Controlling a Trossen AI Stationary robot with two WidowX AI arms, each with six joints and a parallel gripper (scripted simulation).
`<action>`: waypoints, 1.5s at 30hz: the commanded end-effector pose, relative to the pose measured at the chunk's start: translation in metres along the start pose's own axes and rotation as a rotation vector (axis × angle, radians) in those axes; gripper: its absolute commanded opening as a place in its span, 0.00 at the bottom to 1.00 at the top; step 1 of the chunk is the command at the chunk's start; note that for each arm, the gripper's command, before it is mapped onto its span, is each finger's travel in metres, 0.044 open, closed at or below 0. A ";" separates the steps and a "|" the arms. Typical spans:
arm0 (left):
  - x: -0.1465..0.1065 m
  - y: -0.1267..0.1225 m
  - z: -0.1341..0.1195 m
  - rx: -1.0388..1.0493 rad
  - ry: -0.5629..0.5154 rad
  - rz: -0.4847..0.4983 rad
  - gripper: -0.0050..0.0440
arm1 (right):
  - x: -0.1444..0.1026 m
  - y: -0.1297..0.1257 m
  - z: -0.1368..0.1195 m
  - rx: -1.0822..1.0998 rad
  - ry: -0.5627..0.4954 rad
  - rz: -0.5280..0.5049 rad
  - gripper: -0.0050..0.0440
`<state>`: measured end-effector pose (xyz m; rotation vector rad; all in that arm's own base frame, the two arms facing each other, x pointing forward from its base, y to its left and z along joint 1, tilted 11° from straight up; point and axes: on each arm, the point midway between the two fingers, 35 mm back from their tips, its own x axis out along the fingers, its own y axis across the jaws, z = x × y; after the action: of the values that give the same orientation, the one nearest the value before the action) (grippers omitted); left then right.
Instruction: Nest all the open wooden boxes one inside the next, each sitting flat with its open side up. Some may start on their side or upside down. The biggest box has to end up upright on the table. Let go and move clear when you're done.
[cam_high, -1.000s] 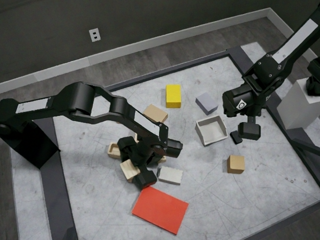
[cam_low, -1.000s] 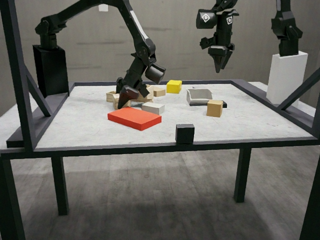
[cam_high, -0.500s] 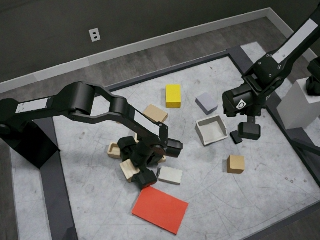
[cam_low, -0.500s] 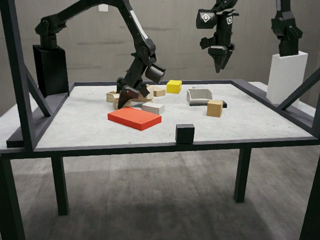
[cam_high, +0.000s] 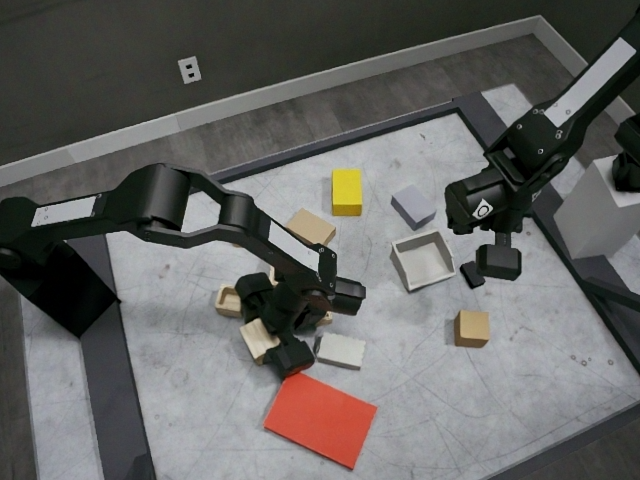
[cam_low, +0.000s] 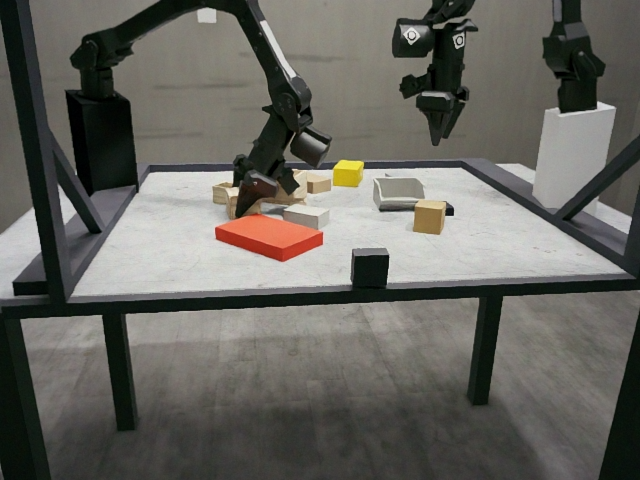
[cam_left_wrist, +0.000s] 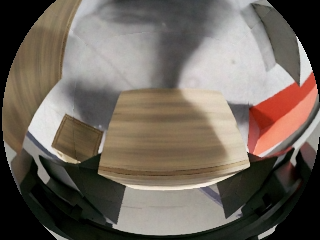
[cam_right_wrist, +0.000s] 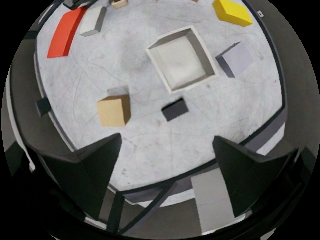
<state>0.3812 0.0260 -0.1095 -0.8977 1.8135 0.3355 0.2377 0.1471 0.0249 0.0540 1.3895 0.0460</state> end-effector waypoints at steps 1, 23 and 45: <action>-0.008 -0.006 0.002 0.014 -0.023 -0.011 0.18 | -0.006 0.003 0.004 0.002 -0.021 0.011 0.92; -0.017 -0.007 -0.014 0.014 -0.269 -0.013 0.03 | -0.006 0.003 0.004 0.002 -0.021 0.011 0.92; -0.013 -0.007 -0.027 0.010 -0.550 -0.018 0.00 | -0.006 0.003 0.004 0.002 -0.021 0.011 0.92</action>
<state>0.3621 0.0120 -0.1001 -0.7340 1.3797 0.5092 0.2377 0.1471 0.0249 0.0540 1.3895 0.0460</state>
